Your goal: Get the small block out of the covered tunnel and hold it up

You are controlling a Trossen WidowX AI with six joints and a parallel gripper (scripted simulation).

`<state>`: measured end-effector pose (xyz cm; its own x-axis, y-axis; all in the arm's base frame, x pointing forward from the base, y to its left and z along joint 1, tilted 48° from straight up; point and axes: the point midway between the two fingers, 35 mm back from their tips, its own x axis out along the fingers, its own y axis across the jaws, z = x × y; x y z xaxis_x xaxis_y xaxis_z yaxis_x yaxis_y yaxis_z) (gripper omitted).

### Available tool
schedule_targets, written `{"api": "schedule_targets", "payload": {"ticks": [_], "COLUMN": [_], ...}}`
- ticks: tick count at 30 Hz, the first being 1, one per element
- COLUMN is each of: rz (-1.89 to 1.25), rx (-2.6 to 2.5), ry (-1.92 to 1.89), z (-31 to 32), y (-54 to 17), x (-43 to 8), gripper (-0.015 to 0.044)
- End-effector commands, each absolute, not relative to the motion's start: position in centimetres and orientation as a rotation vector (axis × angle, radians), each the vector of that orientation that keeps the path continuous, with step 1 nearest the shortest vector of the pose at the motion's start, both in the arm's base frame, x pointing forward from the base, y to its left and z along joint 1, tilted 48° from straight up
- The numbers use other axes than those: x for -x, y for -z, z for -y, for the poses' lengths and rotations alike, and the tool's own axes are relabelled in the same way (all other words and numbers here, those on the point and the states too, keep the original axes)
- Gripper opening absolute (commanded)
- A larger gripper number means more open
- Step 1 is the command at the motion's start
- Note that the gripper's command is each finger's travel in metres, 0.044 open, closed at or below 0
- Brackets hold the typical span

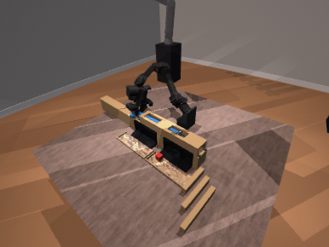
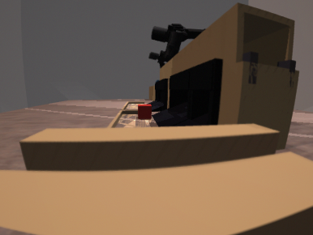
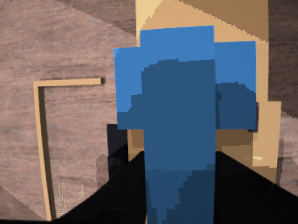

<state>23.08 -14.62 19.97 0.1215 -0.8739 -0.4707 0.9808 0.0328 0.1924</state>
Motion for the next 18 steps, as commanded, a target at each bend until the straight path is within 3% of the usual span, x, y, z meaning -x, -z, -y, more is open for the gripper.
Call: {"api": "schedule_targets", "payload": {"ticks": [1, 9, 18], "rz": [-0.315, -0.315, -0.257], "rx": [-0.534, -0.534, -0.531], "ry": [1.438, 1.438, 1.447], "z": [14.1, 14.1, 14.3], "y": [-18.4, -18.4, -20.2], "x": [-23.1, -23.1, -23.2], "gripper": [0.0, 0.0, 0.0236]}}
